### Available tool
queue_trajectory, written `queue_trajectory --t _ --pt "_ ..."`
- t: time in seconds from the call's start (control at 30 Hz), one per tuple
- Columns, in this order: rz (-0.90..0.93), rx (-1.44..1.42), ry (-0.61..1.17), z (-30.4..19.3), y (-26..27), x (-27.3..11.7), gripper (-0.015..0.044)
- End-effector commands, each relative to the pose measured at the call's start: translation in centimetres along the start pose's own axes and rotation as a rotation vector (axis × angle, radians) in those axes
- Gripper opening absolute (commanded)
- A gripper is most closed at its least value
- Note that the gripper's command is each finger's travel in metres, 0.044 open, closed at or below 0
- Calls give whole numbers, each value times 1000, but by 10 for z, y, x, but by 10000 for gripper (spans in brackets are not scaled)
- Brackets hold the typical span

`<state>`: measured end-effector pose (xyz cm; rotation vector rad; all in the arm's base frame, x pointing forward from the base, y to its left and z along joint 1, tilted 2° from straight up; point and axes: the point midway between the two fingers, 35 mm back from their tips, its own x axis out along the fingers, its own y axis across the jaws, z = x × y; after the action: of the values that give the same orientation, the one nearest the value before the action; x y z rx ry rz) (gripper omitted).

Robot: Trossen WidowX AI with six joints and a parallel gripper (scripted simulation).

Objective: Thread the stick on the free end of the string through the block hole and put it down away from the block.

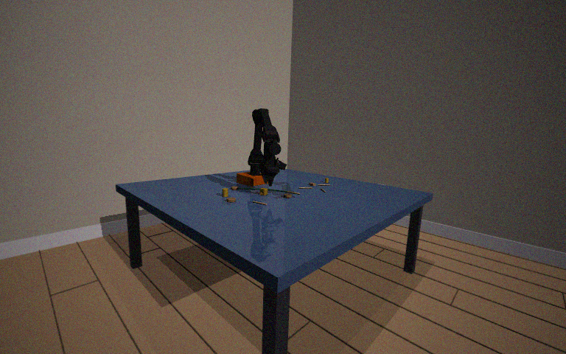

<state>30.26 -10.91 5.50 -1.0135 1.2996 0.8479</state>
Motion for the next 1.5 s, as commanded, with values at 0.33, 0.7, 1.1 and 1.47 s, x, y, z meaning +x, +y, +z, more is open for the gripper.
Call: queue_trajectory --t 0.33,0.7,1.1,1.47 --pt "48 28 -26 -14 17 -4 440" --pt "45 30 -21 -14 16 -4 243" --pt "45 30 -21 -14 16 -4 191" --pt "45 30 -21 -14 16 -4 0"
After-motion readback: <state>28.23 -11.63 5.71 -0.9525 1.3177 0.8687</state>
